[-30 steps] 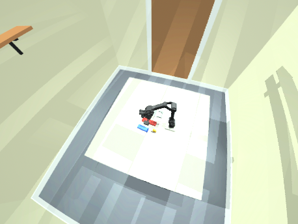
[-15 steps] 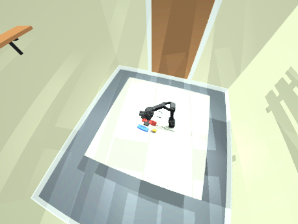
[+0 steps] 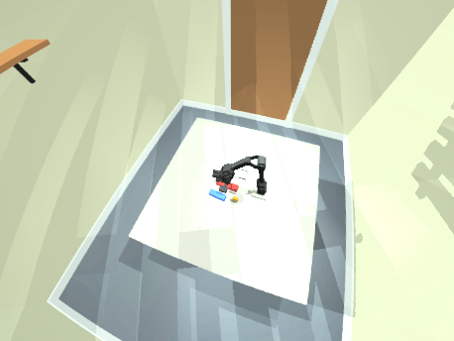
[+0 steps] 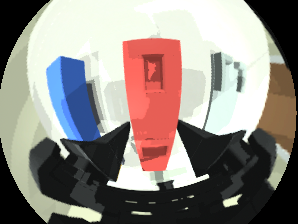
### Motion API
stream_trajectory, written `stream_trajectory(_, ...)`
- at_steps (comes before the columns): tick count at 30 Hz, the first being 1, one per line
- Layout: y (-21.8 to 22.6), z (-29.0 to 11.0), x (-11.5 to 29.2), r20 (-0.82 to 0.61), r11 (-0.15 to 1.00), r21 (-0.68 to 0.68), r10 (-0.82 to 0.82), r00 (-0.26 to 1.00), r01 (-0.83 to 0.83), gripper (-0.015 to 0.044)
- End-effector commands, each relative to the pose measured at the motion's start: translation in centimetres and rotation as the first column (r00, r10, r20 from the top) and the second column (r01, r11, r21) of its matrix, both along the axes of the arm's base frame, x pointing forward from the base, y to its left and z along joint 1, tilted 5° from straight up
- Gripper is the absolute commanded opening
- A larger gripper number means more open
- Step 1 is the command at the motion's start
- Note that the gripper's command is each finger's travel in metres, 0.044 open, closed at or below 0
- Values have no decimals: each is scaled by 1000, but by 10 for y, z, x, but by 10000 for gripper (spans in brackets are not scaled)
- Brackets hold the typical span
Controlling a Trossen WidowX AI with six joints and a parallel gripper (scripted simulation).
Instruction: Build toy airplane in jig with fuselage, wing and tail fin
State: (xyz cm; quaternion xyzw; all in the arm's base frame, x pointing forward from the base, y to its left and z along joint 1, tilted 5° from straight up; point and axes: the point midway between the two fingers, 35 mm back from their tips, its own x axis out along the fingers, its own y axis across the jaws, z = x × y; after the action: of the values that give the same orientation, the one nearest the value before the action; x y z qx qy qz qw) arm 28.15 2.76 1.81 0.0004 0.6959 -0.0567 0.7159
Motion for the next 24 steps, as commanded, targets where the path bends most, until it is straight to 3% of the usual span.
stream_trajectory(1,0,-2,-1,-5,1000,3,3,1000,-3,256)
stream_trajectory(3,0,-2,-1,-5,1000,3,3,1000,-3,204)
stream_trajectory(10,0,-2,-1,-5,1000,3,3,1000,-3,157)
stream_trajectory(16,1,6,-4,6,1000,-3,-20,1000,20,0)
stream_trajectory(24,4,30,1,7,1000,-3,-19,1000,19,0)
